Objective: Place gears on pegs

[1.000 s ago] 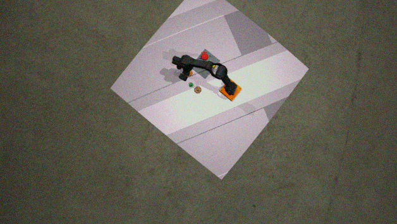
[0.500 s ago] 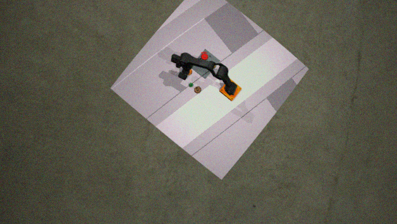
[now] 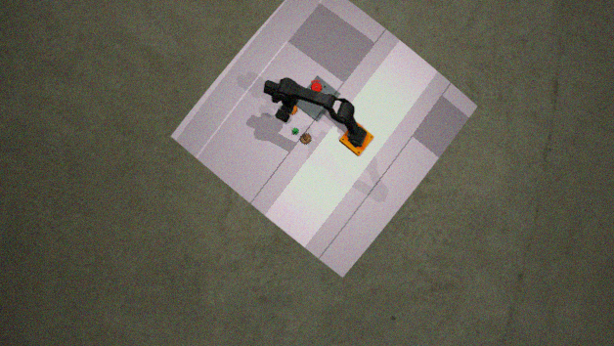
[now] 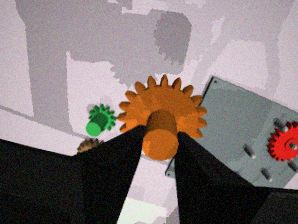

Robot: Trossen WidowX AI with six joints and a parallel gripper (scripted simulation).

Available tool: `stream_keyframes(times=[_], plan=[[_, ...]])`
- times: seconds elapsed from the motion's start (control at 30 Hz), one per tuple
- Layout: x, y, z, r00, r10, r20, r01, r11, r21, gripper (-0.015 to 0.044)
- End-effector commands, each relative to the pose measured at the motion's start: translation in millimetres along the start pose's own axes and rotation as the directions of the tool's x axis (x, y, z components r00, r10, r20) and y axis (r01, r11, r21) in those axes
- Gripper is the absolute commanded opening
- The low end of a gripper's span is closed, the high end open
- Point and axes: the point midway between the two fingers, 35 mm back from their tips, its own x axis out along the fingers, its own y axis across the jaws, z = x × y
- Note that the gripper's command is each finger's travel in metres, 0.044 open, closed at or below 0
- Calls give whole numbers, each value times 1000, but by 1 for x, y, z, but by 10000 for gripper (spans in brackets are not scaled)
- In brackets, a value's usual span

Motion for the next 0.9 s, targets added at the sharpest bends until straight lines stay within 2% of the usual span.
stream_keyframes(times=[0.0,0.4,0.87], plan=[[-15,0,-1,1000,0,15,0,1000,5,0],[-42,-1,-9,1000,0,14,0,1000,5,0],[-32,-22,-11,1000,-2,14,2,1000,5,0]])
